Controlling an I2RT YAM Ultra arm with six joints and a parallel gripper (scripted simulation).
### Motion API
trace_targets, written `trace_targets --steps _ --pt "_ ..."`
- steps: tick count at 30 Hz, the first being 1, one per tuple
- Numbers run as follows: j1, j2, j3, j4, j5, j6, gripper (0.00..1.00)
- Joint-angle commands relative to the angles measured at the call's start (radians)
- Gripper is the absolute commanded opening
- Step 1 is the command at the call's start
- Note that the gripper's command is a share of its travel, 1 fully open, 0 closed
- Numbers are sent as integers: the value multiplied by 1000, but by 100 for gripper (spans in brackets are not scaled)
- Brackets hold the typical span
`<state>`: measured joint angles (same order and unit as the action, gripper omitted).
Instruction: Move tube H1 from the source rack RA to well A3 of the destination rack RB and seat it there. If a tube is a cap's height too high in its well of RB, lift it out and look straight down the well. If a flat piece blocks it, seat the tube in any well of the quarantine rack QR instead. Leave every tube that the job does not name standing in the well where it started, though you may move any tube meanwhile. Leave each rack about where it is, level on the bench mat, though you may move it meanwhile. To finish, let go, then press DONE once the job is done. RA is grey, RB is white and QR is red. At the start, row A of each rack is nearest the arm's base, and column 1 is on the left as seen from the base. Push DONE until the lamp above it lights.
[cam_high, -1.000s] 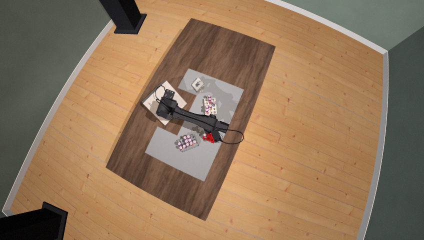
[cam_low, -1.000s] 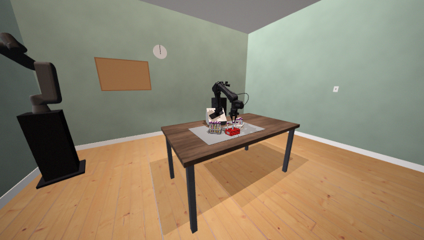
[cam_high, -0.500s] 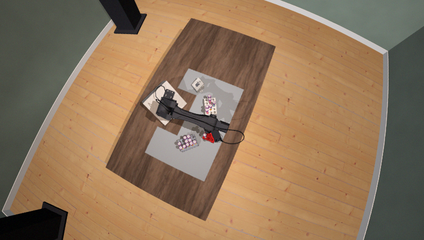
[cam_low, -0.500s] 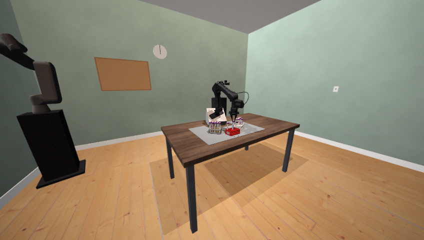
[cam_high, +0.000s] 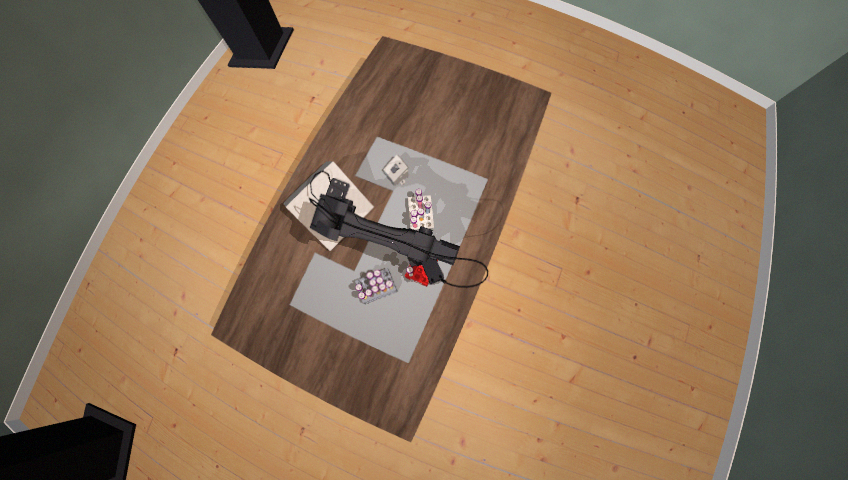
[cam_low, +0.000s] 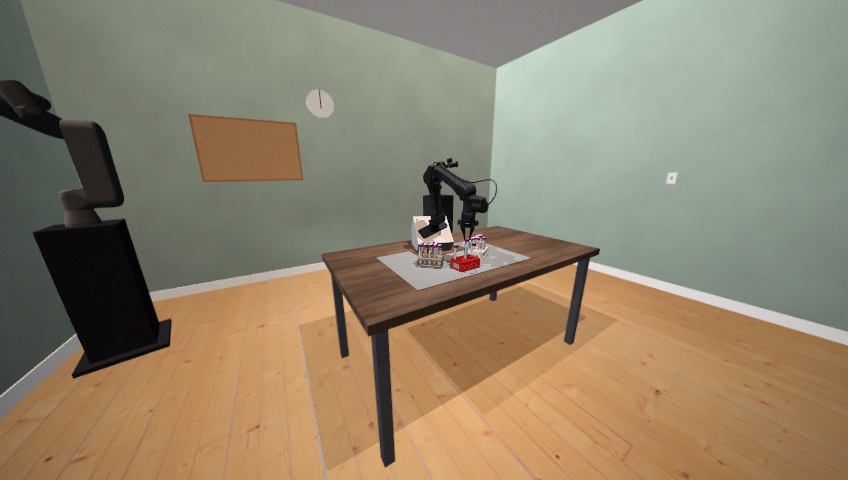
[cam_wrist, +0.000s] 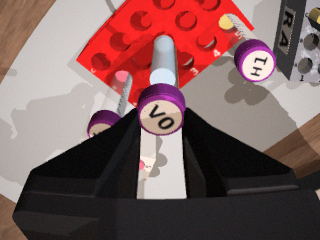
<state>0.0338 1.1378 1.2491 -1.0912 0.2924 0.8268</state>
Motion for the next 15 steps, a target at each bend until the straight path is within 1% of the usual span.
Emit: trace_targets --steps 1,15 --pt "20 -47 42 -31 20 19 0" --pt "40 -53 81 -81 31 36 0"
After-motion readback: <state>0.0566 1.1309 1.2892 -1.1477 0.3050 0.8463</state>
